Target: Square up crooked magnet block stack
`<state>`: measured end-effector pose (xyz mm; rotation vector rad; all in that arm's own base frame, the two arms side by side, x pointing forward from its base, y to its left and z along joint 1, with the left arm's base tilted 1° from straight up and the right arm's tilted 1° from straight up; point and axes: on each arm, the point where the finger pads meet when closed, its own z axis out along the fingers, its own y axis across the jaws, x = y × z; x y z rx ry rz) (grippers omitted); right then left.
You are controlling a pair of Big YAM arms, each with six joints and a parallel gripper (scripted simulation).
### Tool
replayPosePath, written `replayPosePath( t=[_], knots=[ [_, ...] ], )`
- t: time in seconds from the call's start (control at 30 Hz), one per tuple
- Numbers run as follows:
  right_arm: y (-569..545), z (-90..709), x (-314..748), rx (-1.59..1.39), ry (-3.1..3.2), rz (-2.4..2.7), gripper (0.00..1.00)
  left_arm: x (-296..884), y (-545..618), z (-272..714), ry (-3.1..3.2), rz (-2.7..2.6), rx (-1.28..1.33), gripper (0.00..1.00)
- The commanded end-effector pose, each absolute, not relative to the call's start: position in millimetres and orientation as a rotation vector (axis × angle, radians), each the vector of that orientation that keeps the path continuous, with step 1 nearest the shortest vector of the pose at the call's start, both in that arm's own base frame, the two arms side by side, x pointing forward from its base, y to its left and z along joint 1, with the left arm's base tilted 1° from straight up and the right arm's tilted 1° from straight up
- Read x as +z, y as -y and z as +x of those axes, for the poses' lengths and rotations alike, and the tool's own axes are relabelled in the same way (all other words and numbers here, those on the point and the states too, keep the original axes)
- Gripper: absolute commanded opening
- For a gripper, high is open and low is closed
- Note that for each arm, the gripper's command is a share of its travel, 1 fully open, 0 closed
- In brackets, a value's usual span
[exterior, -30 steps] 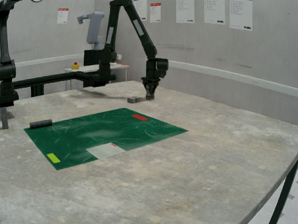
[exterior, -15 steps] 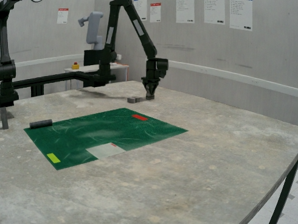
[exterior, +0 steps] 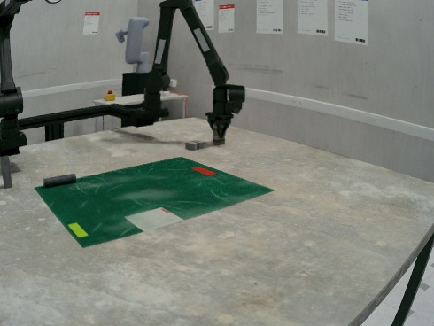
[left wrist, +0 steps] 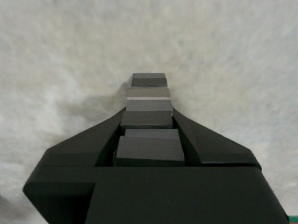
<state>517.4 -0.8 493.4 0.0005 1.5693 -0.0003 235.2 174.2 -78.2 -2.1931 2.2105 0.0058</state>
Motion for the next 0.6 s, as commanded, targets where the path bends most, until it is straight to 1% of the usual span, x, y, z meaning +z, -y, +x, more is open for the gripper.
replayPosePath(
  t=[0.0, 0.33, 0.37, 0.57],
  knots=[
    [6.9, 520.2, 515.1, 0.002, -1.544, 0.019, 1.00, -74.0, -183.4, 248.3, -2.166, -2.184, -0.011, 0.27],
    [6.9, 520.2, 515.1, 0.002, -1.544, 0.019, 1.00, -74.0, -183.4, 248.3, -2.166, -2.184, -0.011, 0.27],
    [6.9, 520.2, 515.1, 0.002, -1.544, 0.019, 1.00, -74.0, -183.4, 248.3, -2.166, -2.184, -0.011, 0.59],
    [6.9, 520.2, 515.1, 0.002, -1.544, 0.019, 1.00, -74.5, -182.8, 247.1, -2.170, -2.188, -0.008, 0.59]
  ],
)
